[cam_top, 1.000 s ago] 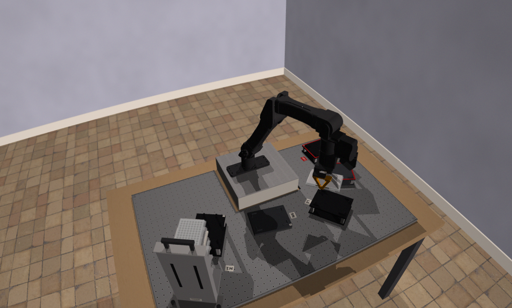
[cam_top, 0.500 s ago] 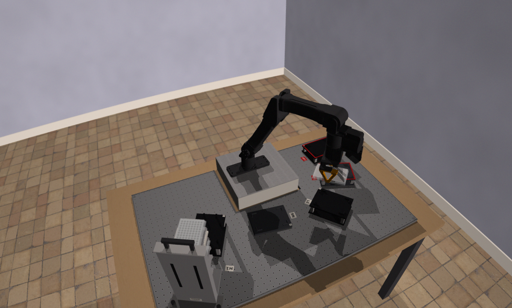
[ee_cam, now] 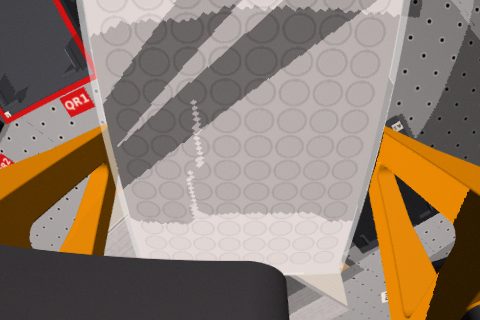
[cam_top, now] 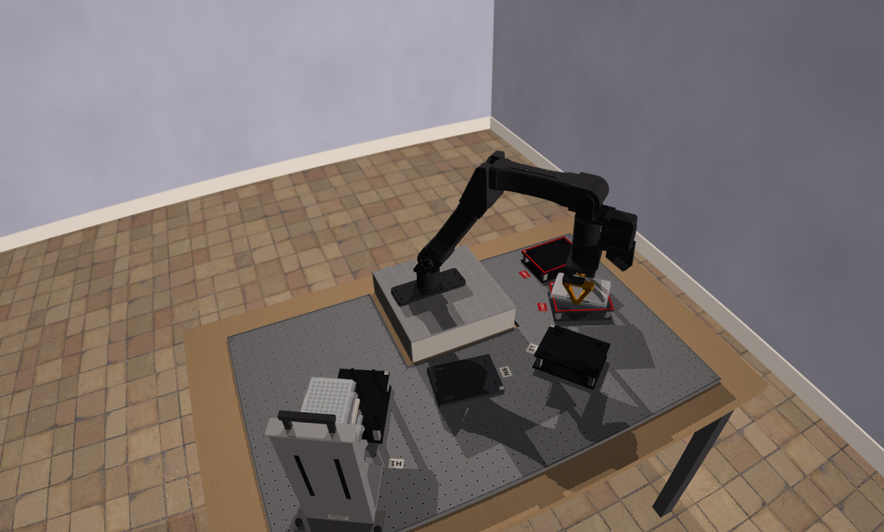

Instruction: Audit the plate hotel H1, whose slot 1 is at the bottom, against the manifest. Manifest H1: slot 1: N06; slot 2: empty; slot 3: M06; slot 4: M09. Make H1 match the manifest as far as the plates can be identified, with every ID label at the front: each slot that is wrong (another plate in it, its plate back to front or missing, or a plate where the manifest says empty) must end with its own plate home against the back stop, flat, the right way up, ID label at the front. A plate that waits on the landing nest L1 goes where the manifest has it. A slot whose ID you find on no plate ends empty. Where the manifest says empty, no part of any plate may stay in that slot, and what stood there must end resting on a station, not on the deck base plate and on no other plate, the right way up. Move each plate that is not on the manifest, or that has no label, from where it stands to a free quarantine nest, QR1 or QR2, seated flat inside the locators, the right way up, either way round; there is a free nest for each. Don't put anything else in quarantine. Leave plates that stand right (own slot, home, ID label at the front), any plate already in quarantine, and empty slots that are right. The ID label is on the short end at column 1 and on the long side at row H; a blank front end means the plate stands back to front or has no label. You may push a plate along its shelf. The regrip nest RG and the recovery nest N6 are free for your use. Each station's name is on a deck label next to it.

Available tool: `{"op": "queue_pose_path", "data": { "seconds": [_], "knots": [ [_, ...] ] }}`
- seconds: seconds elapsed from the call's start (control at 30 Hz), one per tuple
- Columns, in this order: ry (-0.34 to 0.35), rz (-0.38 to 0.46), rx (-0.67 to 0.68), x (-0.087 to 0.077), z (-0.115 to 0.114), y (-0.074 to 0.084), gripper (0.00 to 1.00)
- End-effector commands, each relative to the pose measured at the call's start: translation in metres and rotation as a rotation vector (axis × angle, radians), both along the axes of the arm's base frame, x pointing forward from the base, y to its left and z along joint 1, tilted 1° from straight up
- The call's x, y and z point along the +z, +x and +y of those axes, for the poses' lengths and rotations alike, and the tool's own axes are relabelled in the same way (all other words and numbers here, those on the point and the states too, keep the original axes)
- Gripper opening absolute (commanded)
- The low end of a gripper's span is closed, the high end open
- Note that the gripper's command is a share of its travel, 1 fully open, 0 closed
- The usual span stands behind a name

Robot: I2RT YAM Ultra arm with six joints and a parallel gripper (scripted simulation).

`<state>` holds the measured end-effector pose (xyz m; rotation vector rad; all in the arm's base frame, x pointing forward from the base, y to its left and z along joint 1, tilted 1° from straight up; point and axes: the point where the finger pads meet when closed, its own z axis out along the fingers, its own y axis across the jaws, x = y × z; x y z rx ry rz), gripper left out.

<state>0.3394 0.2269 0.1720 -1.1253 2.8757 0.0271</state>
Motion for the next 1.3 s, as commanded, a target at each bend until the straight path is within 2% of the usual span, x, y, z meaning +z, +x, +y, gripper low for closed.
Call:
{"op": "queue_pose_path", "data": {
  "seconds": [0.0,0.4,0.57,1.27],
  "knots": [
    [-0.026,0.041,0.04,0.013,0.01,-0.001,0.86],
    [-0.032,0.034,0.32,0.013,0.038,-0.03,0.86],
    [-0.033,0.033,0.381,0.013,0.045,-0.037,0.86],
    [-0.033,0.033,0.381,0.013,0.089,-0.082,0.86]
  ]
}}
